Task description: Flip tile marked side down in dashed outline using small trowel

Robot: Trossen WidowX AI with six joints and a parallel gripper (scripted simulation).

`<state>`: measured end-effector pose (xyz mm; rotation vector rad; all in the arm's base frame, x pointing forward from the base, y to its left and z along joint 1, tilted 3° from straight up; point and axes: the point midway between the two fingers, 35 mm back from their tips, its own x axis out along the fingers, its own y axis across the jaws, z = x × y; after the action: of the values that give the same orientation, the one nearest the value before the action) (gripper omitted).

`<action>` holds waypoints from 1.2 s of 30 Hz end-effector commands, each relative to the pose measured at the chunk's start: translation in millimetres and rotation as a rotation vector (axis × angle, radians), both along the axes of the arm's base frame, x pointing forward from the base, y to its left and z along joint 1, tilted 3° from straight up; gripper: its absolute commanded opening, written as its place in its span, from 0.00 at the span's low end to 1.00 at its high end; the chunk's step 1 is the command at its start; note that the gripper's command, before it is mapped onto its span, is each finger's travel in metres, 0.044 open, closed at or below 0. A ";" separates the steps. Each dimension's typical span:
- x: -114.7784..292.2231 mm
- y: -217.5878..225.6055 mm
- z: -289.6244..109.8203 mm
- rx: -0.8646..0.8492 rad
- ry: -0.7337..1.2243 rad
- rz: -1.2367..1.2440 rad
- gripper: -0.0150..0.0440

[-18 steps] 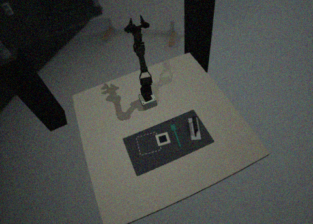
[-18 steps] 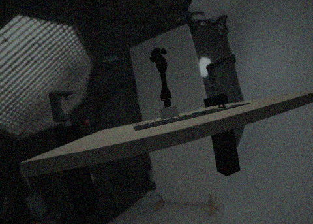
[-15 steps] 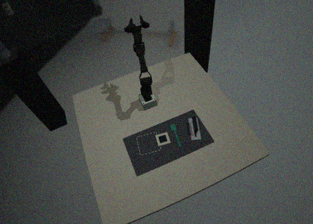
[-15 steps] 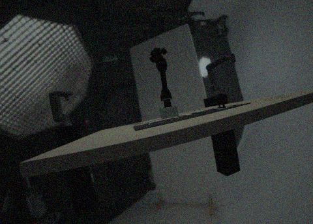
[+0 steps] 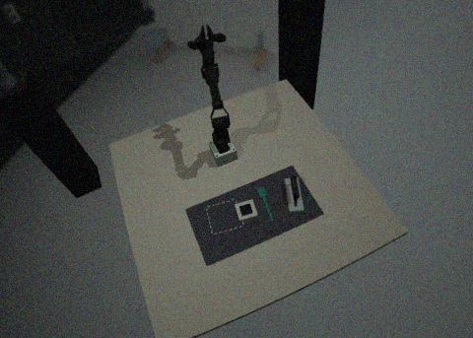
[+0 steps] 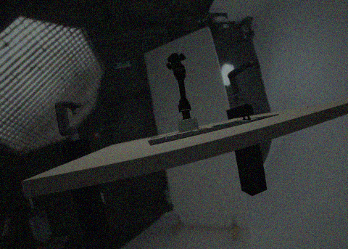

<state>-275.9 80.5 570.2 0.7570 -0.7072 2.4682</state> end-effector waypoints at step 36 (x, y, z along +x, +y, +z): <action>0.0 0.0 0.0 0.000 0.000 0.000 0.42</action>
<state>-275.9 80.5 570.2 0.7571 -0.7072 2.4683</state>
